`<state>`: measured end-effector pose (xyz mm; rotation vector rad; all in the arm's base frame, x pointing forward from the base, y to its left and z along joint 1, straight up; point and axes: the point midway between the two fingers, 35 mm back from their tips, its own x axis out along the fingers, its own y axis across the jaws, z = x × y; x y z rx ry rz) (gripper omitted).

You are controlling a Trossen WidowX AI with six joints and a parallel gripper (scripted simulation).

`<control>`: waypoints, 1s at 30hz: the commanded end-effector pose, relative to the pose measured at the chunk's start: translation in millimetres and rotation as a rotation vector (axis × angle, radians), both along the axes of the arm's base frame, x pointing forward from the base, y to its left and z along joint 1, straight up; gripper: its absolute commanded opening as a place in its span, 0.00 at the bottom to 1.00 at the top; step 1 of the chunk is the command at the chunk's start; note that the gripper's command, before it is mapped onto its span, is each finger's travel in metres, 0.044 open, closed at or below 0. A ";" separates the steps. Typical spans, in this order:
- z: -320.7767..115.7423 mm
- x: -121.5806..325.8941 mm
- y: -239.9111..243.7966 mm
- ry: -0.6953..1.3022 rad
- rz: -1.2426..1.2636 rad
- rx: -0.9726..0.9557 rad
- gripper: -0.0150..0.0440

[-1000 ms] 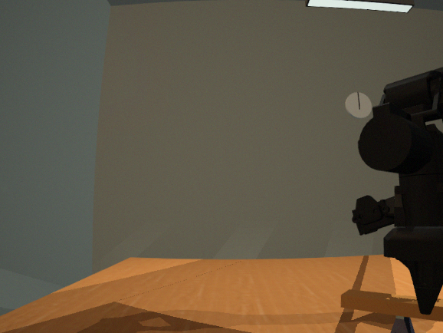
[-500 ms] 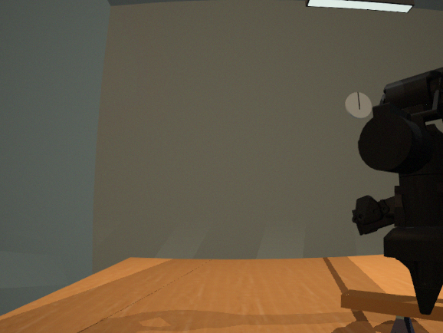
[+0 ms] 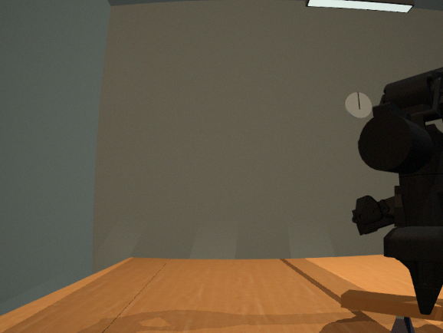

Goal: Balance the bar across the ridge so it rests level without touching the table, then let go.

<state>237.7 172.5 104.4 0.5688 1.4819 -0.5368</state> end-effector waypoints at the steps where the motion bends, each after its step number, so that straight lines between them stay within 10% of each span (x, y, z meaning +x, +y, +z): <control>1: 0.0 0.0 0.0 0.000 0.000 0.000 0.55; 15: 0.0 0.0 0.0 0.000 0.000 0.000 0.57; 25: 0.0 0.0 0.0 0.000 0.000 0.000 1.00; 30: 18.7 2.1 1.5 0.000 0.000 0.000 1.00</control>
